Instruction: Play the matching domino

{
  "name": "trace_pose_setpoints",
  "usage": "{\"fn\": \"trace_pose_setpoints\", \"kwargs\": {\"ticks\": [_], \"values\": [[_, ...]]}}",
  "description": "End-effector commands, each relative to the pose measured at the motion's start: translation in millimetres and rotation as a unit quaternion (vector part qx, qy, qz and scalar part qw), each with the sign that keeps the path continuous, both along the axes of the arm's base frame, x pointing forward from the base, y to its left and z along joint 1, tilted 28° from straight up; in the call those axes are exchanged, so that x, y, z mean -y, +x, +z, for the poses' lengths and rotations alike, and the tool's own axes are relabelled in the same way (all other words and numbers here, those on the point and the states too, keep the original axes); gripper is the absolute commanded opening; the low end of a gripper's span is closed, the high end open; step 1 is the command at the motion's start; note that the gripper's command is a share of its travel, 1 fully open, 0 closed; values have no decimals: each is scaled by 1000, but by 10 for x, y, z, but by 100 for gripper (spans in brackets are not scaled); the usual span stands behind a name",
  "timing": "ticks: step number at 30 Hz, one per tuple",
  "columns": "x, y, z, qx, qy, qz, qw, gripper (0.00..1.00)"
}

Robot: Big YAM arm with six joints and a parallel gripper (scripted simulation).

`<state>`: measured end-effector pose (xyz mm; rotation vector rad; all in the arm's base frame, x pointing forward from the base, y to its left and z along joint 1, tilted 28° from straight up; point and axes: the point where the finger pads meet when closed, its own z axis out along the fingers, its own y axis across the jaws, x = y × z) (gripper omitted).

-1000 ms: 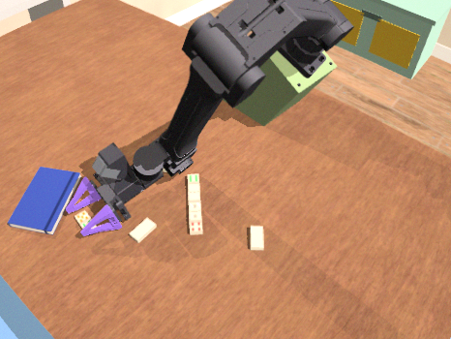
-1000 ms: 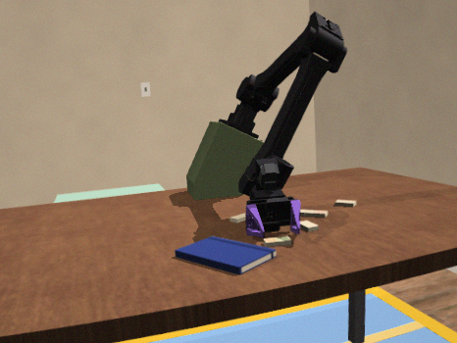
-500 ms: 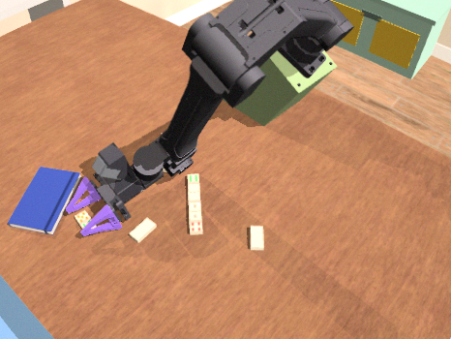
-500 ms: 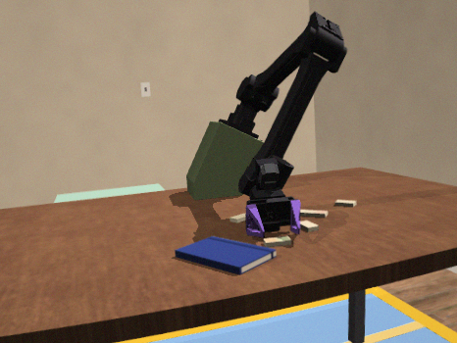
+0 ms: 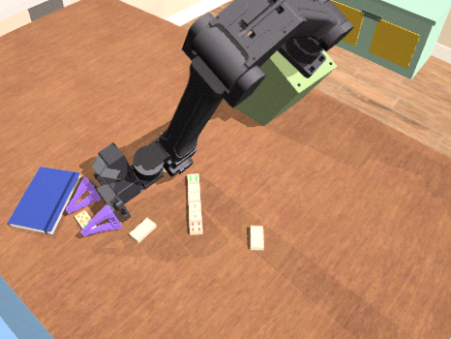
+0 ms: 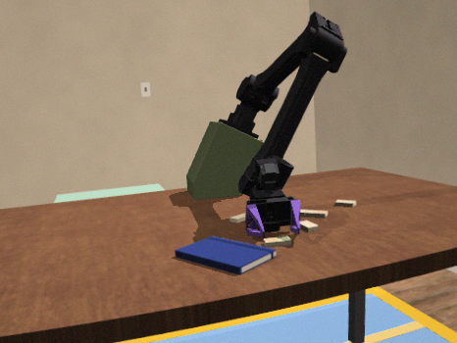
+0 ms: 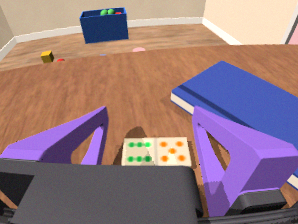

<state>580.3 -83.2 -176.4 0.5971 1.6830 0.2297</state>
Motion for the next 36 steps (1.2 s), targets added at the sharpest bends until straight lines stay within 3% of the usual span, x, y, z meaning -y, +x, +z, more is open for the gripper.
{"fn": "trace_pose_setpoints", "kwargs": {"ticks": [1, 9, 19, 26, 27, 36], "values": [[23, 16, 36, 4, -1, -2, 1000, 71], [23, 16, 36, 4, -1, -2, 1000, 71], [63, -297, 281, 1, 0, -1, 1000, 71], [63, -297, 281, 1, 0, -1, 1000, 71], [-36, -382, 140, -17, 4, 6, 1000, 71], [139, -513, 537, 13, -3, -6, 1000, 71]]}}
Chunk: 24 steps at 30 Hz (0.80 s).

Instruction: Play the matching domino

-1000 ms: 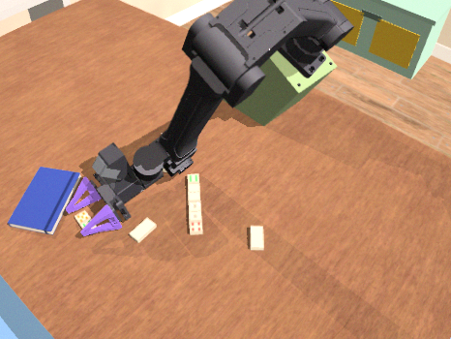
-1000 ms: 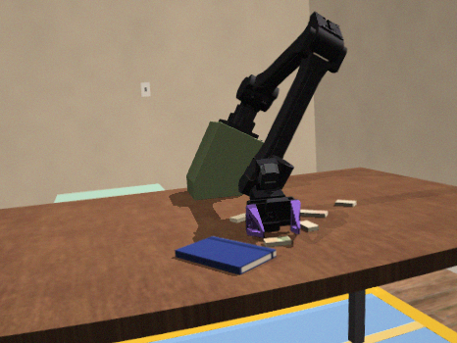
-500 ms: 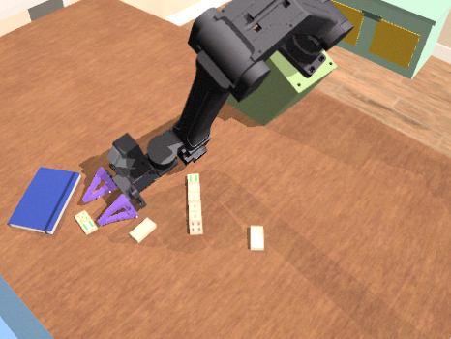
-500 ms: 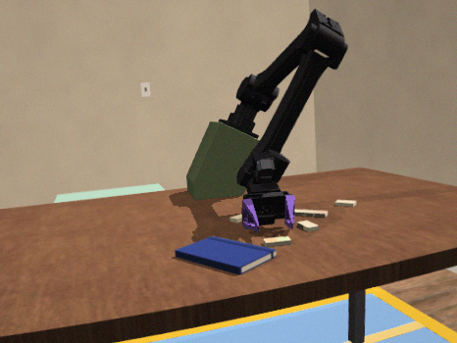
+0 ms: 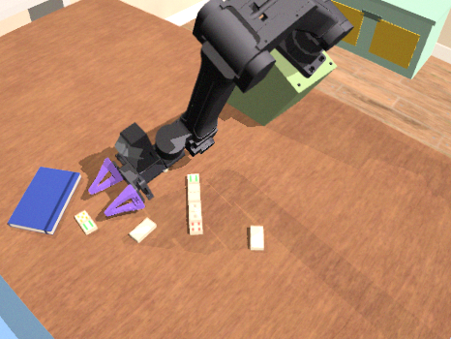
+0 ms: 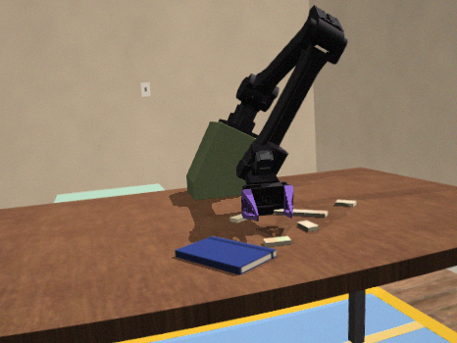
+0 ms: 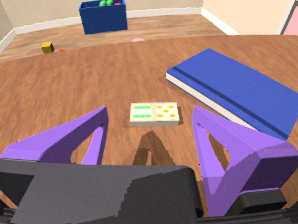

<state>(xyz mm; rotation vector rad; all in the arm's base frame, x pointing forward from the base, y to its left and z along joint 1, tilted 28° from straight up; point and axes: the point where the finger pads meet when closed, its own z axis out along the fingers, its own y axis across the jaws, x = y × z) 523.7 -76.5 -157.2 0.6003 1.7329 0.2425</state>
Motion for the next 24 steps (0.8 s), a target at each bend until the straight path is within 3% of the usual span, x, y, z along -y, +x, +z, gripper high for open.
{"fn": "trace_pose_setpoints", "kwargs": {"ticks": [1, 7, 8, 17, 24], "values": [[206, 54, 344, 36, -10, -15, 999, 71], [206, 54, 344, 36, -10, -15, 999, 71], [134, 11, 220, 18, -3, -11, 1000, 71], [235, 7, 423, 35, -10, -15, 999, 71], [235, 7, 423, 35, -10, -15, 999, 71]]}}
